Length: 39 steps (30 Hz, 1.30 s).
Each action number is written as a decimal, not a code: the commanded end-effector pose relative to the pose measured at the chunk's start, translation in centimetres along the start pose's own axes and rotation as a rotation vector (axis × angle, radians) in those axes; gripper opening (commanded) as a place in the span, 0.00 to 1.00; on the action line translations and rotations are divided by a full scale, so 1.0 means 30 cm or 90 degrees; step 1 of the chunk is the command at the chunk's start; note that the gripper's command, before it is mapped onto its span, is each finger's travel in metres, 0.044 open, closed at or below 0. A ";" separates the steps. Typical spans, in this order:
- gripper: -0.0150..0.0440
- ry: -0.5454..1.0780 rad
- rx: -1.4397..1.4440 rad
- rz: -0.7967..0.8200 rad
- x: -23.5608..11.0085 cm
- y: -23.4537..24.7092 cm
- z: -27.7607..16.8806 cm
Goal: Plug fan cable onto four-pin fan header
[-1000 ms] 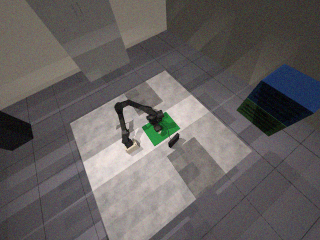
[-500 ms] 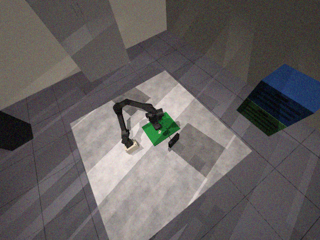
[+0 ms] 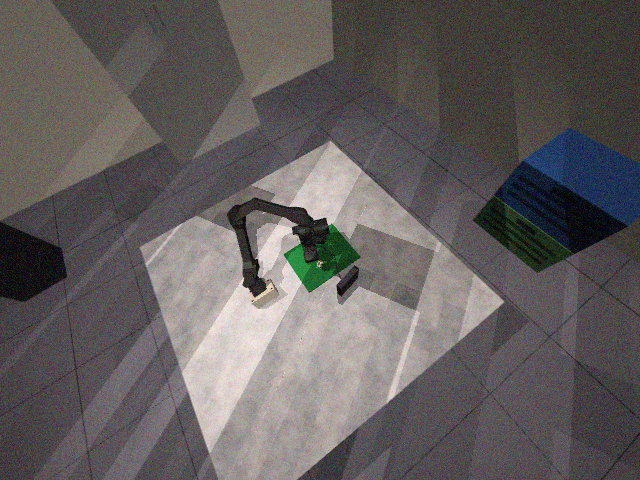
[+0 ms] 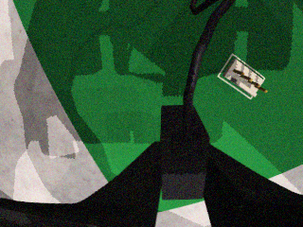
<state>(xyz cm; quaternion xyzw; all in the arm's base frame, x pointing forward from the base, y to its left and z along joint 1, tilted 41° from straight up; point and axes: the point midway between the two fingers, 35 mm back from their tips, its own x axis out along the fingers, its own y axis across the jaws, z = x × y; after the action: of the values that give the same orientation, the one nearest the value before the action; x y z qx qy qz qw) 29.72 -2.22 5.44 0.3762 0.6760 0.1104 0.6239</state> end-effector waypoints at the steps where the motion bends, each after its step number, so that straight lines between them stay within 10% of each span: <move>1: 0.25 -0.001 0.076 -0.002 -0.002 -0.010 0.010; 39: 0.25 -0.004 0.910 -0.001 -0.002 -0.126 0.067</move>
<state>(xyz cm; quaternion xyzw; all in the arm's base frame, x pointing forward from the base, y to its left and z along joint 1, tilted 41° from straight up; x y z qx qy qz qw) 30.01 -5.20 2.93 0.6824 0.5978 -0.3356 0.2538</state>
